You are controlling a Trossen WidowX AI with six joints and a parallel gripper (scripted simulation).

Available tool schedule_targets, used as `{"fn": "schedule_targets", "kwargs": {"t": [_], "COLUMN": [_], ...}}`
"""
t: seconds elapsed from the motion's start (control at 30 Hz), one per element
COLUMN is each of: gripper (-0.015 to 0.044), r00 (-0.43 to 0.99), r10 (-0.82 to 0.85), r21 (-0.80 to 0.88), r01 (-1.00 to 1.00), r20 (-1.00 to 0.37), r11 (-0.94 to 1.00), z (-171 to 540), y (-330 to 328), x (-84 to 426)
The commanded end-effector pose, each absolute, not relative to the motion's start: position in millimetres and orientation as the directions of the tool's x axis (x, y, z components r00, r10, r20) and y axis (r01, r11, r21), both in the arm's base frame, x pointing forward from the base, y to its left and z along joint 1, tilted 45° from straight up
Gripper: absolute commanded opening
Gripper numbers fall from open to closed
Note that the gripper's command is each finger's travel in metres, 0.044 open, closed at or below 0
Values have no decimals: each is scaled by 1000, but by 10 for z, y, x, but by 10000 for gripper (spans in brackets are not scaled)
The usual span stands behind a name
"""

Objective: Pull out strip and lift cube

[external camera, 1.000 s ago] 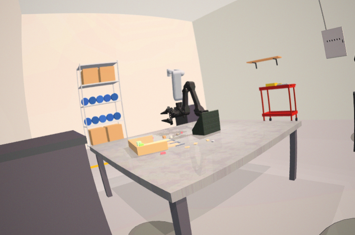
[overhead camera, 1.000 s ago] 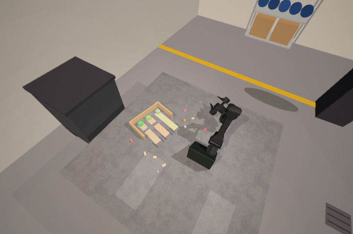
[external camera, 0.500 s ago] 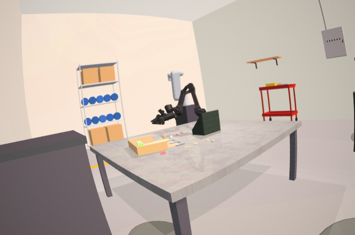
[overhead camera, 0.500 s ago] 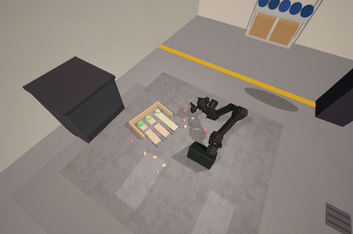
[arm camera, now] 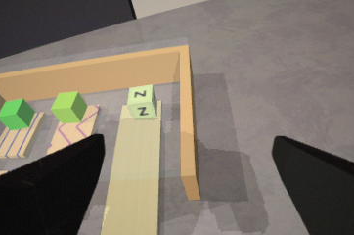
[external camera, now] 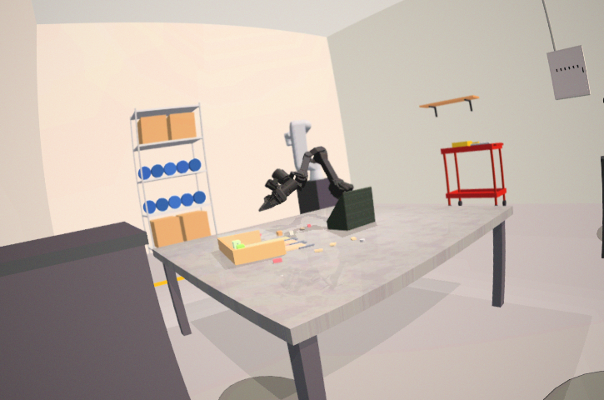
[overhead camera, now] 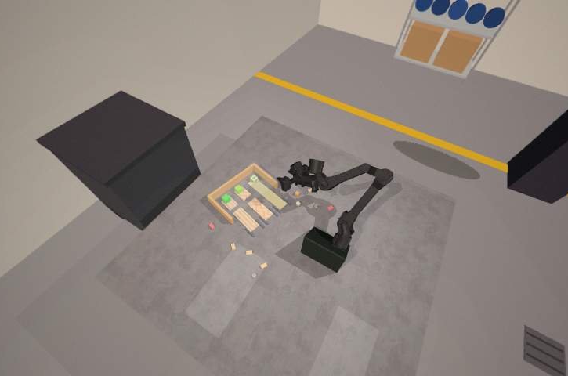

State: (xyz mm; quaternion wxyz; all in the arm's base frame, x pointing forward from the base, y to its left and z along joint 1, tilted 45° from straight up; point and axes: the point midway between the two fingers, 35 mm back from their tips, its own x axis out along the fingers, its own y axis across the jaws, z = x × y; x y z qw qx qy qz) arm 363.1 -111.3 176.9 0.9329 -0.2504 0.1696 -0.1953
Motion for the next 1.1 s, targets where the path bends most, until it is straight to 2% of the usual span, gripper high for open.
{"fn": "schedule_targets", "kwargs": {"t": [0.0, 0.17, 0.33, 0.73, 0.83, 1.07], "gripper": [400, 400, 400, 400, 321, 137], "r00": [833, 798, 789, 790, 747, 477], "r10": [-446, -463, -490, -493, -526, -661], "r21": [-540, -597, -684, -697, -697, -685], "r01": [223, 167, 124, 120, 120, 155], "r20": [-326, -385, -371, -364, -405, -579], "r11": [812, 784, 719, 707, 707, 712], "z": [1458, 1211, 1083, 1075, 1044, 925], "y": [-580, -14, 477, 540, 463, -35], "x": [3660, 3533, 3296, 3257, 3353, 3648]}}
